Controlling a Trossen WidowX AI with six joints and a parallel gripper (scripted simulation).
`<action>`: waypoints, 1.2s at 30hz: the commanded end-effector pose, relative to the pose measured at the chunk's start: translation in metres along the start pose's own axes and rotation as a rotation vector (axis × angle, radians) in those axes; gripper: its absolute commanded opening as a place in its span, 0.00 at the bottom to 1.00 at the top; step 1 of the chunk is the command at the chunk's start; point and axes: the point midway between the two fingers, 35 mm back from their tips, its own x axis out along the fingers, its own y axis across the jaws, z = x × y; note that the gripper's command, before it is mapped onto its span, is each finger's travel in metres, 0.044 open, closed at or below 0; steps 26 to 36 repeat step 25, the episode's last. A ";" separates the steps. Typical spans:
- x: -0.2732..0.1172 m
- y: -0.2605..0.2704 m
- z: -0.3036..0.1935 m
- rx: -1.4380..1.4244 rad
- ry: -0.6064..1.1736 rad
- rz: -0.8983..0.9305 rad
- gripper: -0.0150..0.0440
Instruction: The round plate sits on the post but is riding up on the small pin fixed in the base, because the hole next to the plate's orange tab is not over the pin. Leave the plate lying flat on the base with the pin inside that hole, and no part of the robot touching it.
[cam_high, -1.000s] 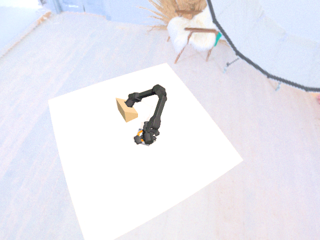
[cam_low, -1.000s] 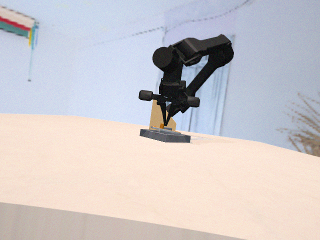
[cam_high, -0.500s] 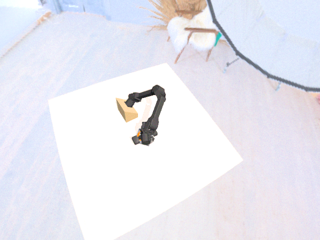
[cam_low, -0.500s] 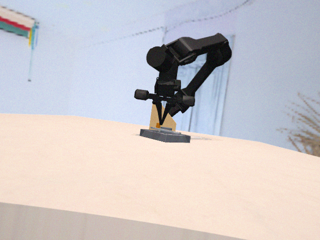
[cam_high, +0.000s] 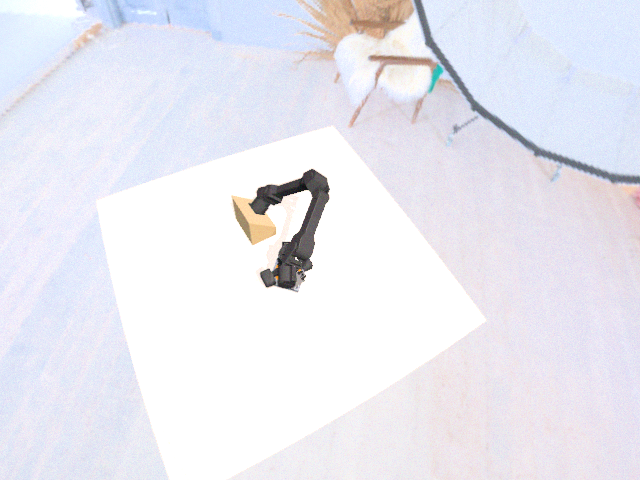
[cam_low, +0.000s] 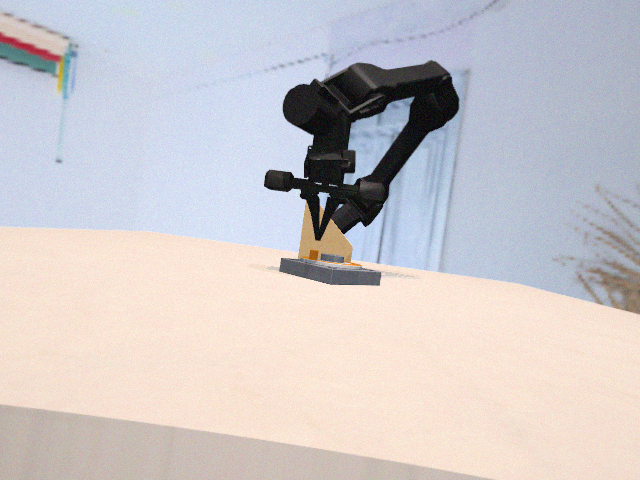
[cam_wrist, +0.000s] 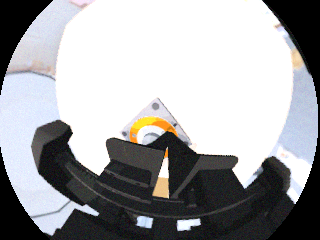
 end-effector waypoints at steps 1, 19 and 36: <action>-0.026 0.001 0.000 -0.009 -0.015 -0.008 0.25; -0.020 -0.003 -0.001 0.003 -0.012 -0.002 0.25; -0.020 -0.003 -0.001 0.003 -0.012 -0.002 0.25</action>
